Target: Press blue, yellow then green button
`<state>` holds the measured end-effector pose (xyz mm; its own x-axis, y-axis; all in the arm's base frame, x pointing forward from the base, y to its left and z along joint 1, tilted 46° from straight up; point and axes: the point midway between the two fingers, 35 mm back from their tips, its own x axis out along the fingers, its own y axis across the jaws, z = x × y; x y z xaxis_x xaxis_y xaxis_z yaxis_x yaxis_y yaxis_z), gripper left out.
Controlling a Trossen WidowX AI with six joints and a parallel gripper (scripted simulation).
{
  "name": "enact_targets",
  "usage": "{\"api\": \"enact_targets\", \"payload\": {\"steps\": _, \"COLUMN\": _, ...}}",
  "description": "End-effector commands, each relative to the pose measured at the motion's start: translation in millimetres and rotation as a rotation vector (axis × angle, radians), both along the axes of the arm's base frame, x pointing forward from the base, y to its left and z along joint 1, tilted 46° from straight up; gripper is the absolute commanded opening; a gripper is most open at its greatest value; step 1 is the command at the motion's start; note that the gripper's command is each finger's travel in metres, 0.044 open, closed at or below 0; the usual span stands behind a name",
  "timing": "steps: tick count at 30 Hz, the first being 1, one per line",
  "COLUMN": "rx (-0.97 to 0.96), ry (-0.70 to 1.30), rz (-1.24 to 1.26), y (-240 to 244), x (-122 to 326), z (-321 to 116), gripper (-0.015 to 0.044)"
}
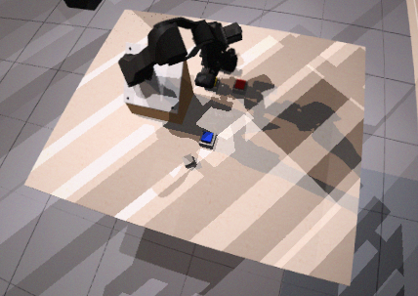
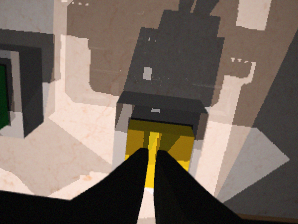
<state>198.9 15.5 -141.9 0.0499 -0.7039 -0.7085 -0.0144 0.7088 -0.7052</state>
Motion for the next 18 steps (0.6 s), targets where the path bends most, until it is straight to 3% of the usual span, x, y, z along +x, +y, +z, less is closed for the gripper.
{"api": "enact_targets", "payload": {"steps": 1, "rx": -0.012, "ry": 0.010, "rz": 0.003, "y": -9.2, "x": -3.6, "z": -4.9, "gripper": 0.0020}}
{"api": "enact_targets", "payload": {"steps": 18, "rx": -0.012, "ry": 0.010, "rz": 0.003, "y": -11.0, "x": -3.7, "z": -6.5, "gripper": 0.0020}}
